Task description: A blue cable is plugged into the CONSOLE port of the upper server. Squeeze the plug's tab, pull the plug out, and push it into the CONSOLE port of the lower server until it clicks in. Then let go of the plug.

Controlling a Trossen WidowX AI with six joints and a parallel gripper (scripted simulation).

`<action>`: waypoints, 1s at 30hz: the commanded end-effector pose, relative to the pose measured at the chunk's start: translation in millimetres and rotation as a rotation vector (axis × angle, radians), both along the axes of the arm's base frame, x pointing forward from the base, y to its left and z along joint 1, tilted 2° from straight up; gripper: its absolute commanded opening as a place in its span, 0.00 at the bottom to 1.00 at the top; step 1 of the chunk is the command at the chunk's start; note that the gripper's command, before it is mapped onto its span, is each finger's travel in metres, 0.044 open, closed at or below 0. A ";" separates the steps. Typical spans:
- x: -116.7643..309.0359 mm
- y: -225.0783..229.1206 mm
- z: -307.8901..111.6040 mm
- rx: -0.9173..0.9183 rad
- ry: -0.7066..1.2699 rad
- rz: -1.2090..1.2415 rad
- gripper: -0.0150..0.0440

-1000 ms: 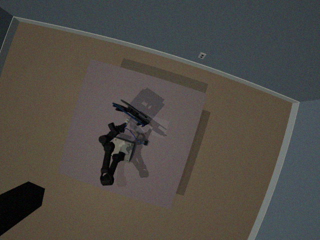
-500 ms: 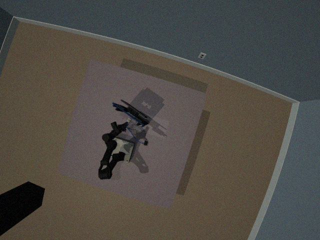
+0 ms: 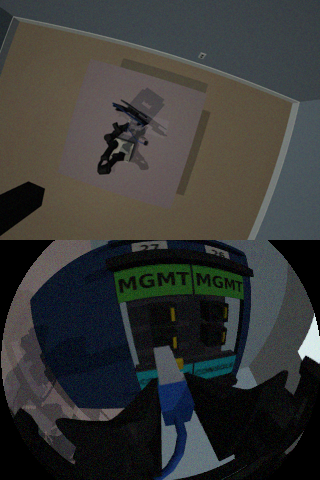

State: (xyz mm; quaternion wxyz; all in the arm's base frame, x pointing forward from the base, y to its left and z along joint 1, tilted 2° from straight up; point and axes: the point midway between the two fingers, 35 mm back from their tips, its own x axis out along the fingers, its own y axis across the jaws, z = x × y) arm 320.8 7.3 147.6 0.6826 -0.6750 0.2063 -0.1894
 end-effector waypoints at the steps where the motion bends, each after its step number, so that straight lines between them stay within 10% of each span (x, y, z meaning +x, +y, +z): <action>1: 1.1 -1.7 1.1 0.004 -0.006 -0.014 0.25; 30: 12.0 -7.1 4.5 0.005 -0.014 -0.068 0.25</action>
